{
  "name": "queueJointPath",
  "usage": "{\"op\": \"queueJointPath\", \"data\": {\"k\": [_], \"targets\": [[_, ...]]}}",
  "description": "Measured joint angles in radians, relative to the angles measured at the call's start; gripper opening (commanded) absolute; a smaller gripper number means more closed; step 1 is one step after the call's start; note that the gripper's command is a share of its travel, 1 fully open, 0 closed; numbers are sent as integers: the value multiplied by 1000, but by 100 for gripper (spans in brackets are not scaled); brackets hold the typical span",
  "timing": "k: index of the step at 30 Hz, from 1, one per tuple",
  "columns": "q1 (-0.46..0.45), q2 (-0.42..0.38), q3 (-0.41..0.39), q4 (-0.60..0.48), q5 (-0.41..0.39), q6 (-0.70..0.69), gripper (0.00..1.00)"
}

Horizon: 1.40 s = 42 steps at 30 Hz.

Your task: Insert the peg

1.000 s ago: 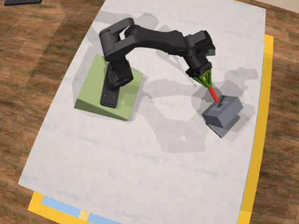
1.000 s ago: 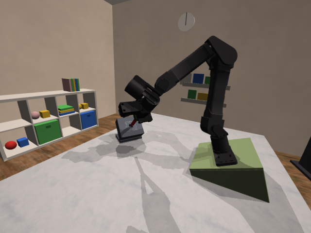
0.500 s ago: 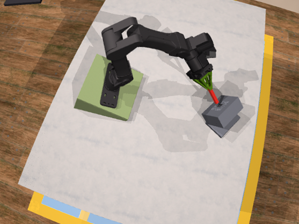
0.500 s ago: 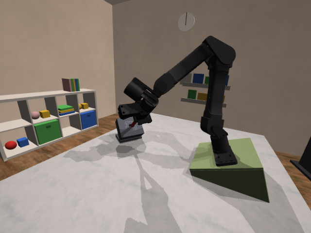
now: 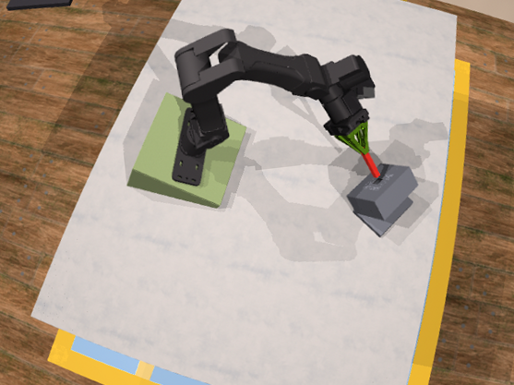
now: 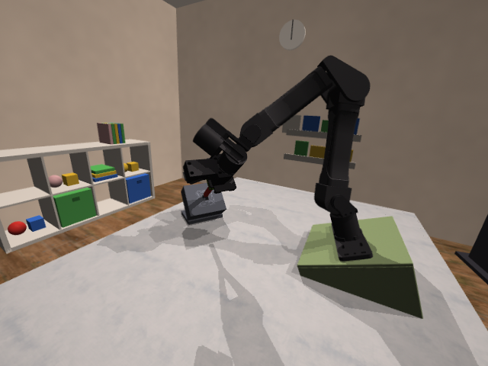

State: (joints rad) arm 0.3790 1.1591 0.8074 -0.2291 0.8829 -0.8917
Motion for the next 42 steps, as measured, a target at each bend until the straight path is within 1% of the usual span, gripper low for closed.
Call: {"op": "queueJointPath", "data": {"k": [9,18,24,30,37,42], "targets": [[-1,0,0,10,-2,-2,0],[-29,0,0,47,-20,-19,0],[-31,0,0,50,-21,-21,0],[-2,-2,0,32,-7,-11,0],[28,-33,0,8,17,12,0],[39,-47,-27,5,30,26,0]]}}
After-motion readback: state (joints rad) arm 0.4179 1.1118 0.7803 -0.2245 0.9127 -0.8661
